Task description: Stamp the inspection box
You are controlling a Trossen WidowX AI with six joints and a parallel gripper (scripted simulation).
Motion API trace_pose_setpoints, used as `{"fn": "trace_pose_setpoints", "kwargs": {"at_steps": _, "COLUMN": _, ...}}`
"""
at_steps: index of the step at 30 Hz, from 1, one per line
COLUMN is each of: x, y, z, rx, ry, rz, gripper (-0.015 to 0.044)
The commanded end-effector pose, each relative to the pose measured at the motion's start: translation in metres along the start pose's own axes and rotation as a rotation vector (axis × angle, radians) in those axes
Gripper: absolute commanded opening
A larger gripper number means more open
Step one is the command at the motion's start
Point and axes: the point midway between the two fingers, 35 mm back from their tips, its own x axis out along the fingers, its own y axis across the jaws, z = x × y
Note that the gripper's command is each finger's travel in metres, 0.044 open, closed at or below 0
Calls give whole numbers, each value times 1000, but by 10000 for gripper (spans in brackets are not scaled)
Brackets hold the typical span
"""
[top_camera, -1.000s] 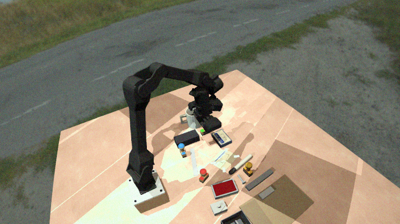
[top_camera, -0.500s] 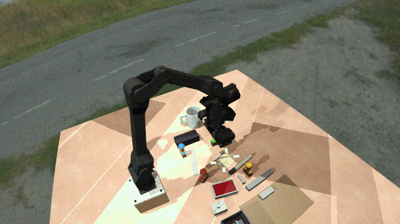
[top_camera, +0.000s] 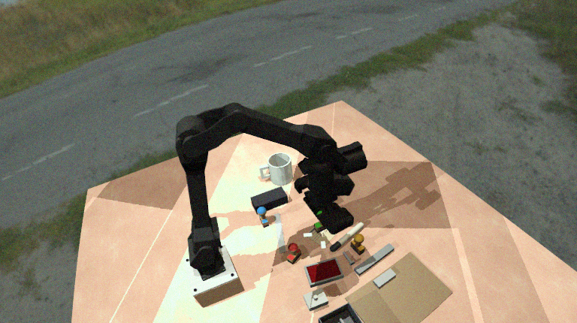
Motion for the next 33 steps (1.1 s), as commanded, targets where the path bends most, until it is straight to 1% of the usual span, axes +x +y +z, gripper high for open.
{"fn": "trace_pose_setpoints", "kwargs": {"at_steps": 1, "x": 1, "y": -19, "z": -8, "rx": -2, "ry": 5, "rz": -5, "gripper": 0}}
{"fn": "trace_pose_setpoints", "kwargs": {"at_steps": 16, "x": 1, "y": -87, "z": -47, "rx": -2, "ry": 9, "rz": -7, "gripper": 0}}
{"fn": "trace_pose_setpoints", "kwargs": {"at_steps": 33, "x": 10, "y": -90, "z": -49, "rx": -1, "ry": 9, "rz": -7, "gripper": 0}}
